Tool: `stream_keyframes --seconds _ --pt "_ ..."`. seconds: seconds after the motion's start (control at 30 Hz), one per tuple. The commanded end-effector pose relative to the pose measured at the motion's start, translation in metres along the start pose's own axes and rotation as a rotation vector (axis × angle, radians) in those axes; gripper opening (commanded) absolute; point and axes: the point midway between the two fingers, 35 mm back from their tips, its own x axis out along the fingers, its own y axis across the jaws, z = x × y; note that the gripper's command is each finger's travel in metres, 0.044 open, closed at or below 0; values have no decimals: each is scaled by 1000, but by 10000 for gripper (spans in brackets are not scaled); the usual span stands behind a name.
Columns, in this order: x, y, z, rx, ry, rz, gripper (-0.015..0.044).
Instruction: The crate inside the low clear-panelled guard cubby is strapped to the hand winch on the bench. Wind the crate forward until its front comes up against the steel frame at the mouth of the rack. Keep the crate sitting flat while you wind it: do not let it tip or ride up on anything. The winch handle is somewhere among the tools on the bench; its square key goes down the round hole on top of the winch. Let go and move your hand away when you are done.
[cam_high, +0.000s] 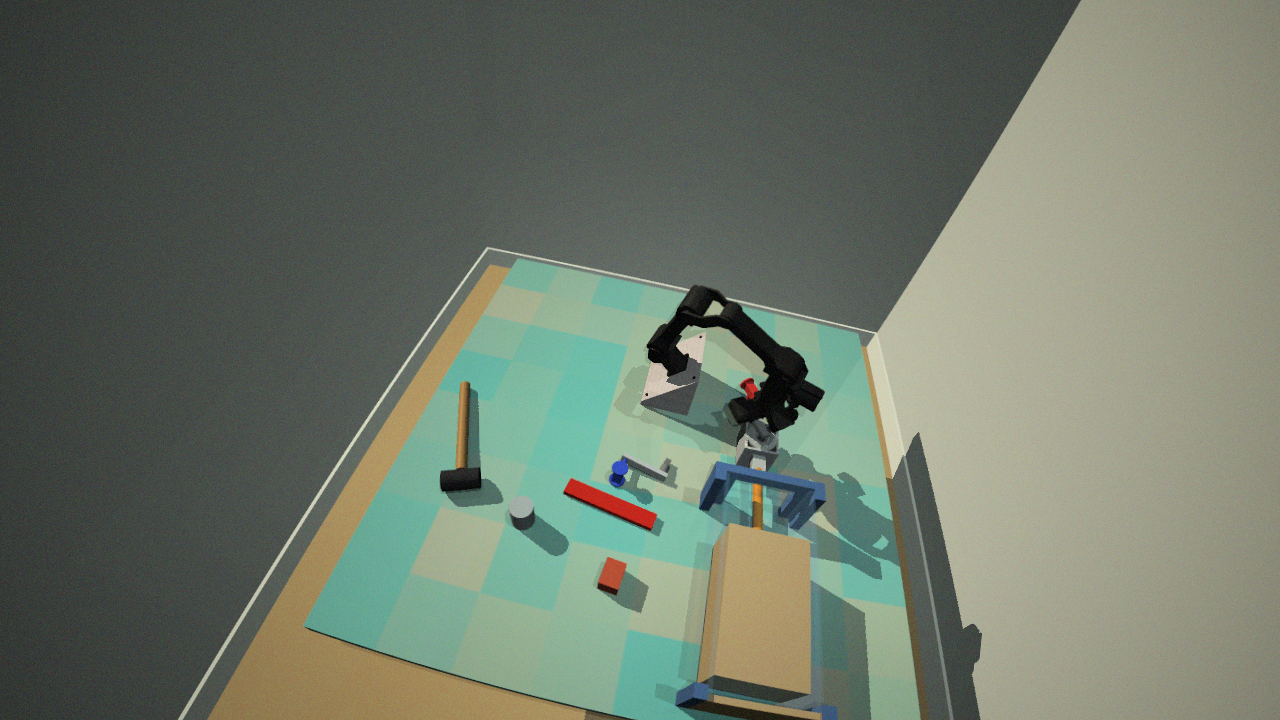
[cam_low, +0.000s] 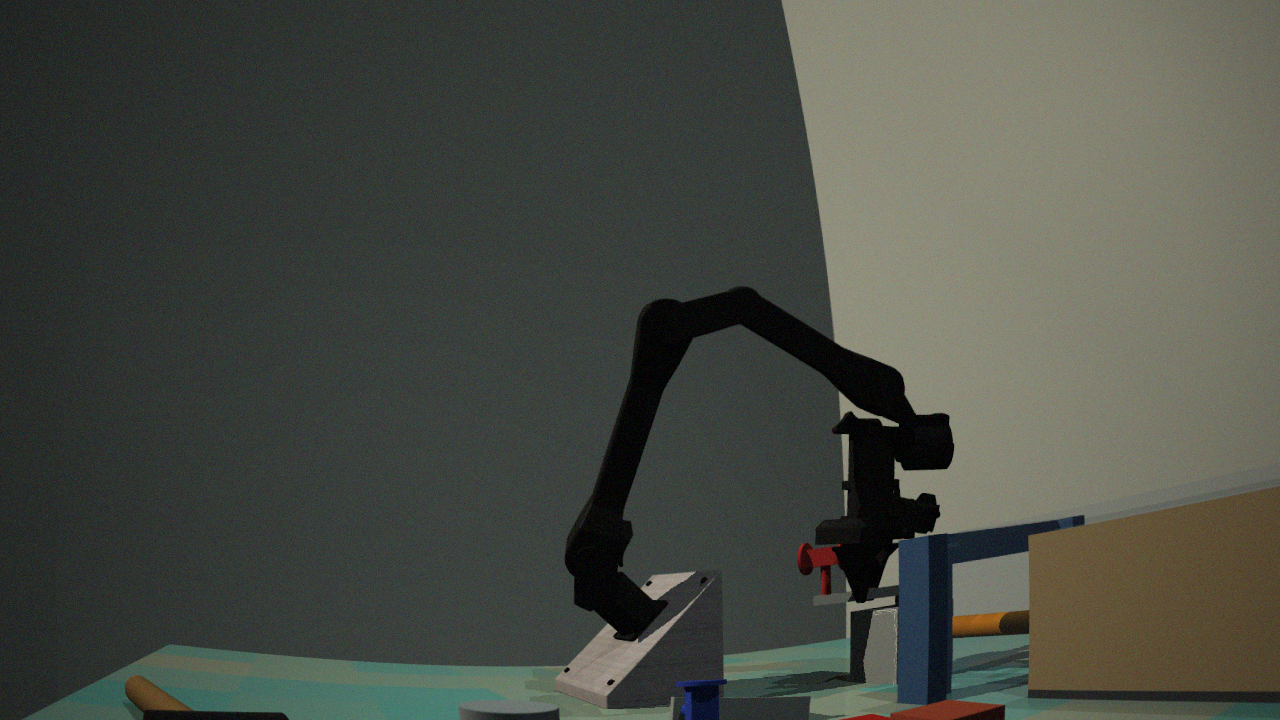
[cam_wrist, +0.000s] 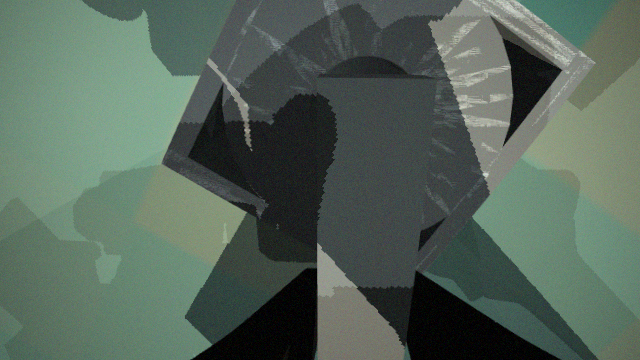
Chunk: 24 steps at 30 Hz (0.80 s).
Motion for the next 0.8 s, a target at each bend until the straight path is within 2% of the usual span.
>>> stream_keyframes --seconds 0.0,0.27,0.77 --pt "1 1 1 30 -1 1 0" --pt "2 5 1 106 -2 7 0" --pt "12 2 2 57 -1 3 0"
